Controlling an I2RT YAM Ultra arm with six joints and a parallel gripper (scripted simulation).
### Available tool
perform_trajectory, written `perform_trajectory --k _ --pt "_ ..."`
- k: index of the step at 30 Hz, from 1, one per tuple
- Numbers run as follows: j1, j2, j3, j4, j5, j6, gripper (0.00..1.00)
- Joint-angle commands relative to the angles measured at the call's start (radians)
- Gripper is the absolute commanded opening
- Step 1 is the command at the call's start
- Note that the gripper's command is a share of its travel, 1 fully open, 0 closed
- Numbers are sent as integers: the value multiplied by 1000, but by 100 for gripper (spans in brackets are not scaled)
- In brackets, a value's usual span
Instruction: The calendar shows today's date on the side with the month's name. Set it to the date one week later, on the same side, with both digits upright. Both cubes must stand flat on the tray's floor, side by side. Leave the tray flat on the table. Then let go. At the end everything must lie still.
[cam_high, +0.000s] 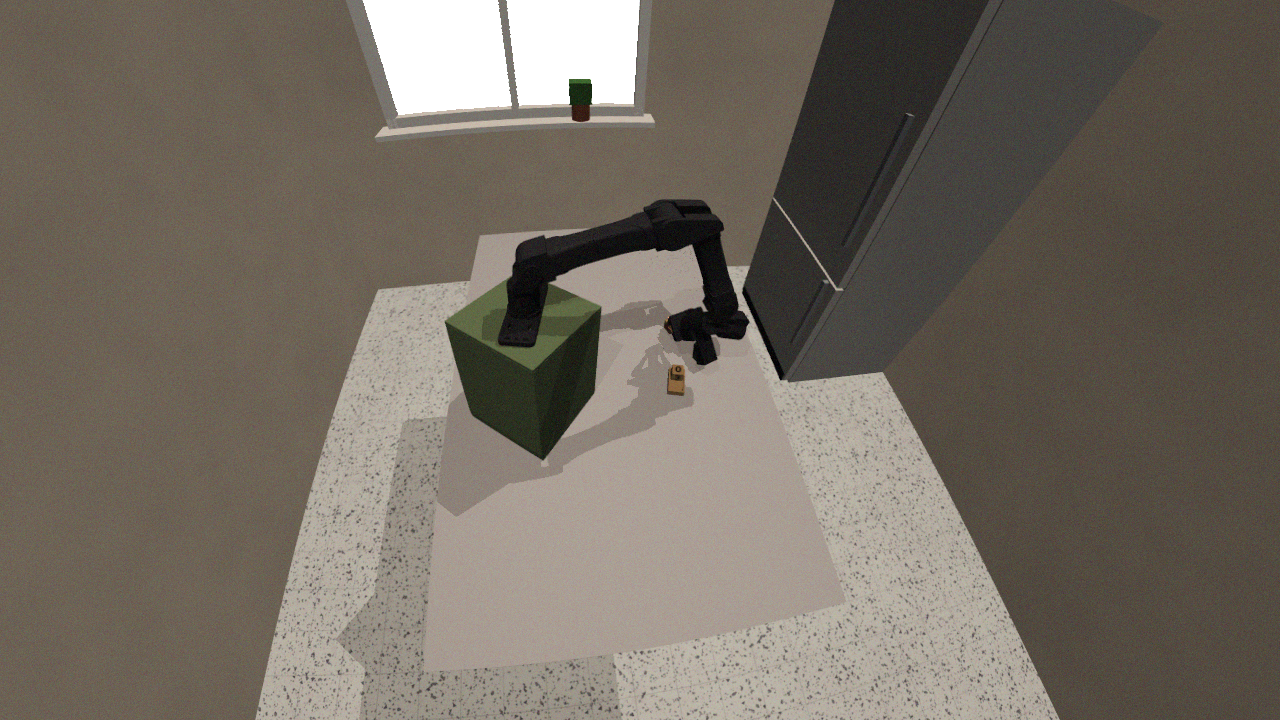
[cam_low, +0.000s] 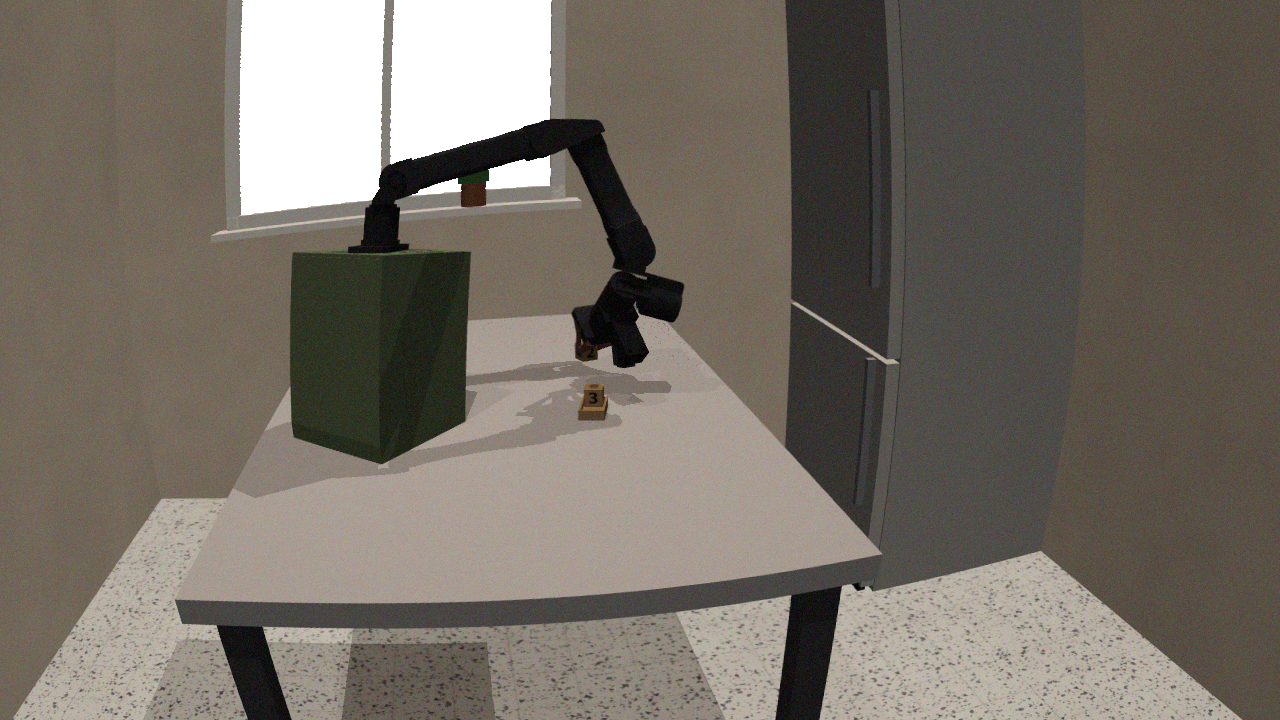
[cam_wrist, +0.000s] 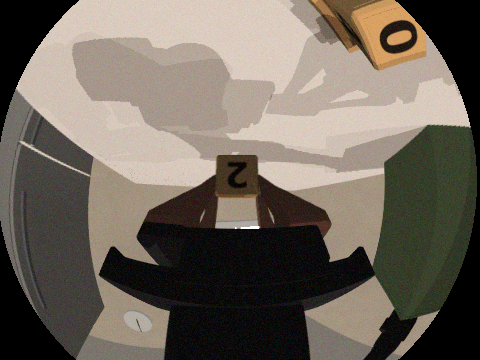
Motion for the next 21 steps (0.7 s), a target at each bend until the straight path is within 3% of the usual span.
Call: perform_trajectory --k 1,21 --pt "0 -1 13 3 -10 1 27" --pt "8 105 96 34 -12 13 27"
